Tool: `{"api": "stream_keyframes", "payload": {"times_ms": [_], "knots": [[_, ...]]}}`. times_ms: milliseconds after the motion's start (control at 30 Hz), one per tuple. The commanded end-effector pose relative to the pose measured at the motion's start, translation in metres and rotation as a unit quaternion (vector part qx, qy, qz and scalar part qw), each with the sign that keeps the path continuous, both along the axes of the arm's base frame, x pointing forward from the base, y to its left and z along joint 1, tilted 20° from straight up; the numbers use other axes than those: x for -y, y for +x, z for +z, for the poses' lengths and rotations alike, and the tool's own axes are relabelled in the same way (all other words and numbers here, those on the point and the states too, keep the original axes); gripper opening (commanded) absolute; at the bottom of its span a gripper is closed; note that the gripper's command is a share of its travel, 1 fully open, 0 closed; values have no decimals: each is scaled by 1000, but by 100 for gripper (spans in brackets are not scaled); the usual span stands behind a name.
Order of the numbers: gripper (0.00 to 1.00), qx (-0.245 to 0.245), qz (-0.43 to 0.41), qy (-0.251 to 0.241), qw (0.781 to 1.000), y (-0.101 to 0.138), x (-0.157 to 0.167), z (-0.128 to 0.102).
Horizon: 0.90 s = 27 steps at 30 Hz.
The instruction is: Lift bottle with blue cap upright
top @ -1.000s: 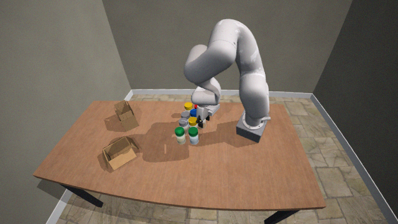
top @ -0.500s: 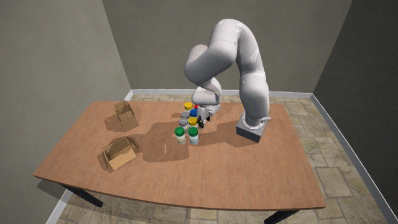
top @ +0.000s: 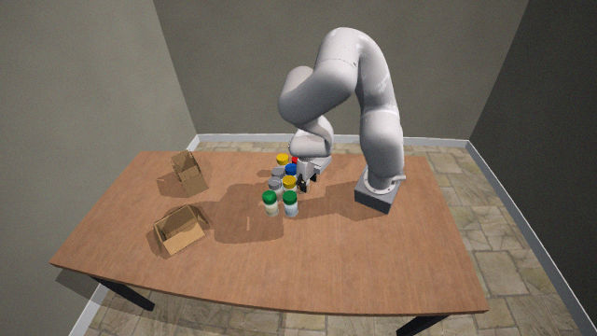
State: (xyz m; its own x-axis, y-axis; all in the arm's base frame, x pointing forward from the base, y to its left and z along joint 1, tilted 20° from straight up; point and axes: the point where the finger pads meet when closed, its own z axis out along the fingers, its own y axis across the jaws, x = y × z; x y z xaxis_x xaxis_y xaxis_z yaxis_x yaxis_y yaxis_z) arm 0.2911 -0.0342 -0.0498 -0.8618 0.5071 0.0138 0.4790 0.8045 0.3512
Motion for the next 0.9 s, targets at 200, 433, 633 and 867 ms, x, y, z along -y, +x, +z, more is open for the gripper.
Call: {"api": "stream_keyframes", "payload": {"times_ms": [200,433,633,867], "knots": [[79,0,-1,-2,1000,1,1,2],[79,2,-2,-6,1000,4,5,6],[79,2,-2,-6,1000,4,5,6],[79,0,-2,-5,1000,12,9,5]]}}
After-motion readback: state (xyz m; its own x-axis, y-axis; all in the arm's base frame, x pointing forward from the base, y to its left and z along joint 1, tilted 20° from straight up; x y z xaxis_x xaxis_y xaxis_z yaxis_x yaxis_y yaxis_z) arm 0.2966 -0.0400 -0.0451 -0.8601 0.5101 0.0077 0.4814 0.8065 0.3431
